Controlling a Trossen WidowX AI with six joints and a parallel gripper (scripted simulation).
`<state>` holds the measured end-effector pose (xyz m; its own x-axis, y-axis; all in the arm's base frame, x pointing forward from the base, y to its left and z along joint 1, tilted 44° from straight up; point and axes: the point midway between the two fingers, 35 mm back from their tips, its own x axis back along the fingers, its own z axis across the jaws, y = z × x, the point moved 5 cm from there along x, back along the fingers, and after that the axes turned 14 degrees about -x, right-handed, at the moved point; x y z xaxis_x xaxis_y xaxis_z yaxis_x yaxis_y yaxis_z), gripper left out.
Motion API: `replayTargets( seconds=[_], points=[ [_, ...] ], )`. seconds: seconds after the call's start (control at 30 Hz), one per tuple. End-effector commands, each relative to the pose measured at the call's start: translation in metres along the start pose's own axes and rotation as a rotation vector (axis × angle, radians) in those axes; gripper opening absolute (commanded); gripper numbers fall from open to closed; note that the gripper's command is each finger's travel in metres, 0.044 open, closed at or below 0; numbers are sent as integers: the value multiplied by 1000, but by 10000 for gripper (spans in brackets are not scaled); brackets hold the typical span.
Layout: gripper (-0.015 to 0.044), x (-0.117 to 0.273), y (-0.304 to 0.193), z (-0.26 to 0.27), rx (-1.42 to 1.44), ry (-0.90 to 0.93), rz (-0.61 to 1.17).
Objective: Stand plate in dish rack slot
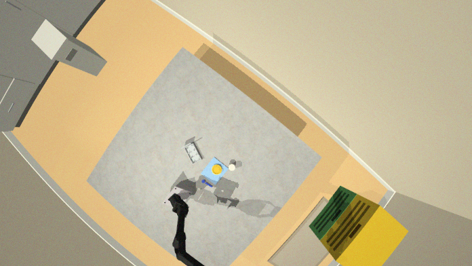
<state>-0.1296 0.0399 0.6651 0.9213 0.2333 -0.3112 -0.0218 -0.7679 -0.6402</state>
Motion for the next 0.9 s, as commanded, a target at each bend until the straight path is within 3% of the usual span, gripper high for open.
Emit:
replayTargets(
  seconds=[0.0, 0.87],
  points=[
    [400, 0, 0, -1, 4, -2, -1],
    [400, 32, 66, -96, 478, -336, -3]
  ],
)
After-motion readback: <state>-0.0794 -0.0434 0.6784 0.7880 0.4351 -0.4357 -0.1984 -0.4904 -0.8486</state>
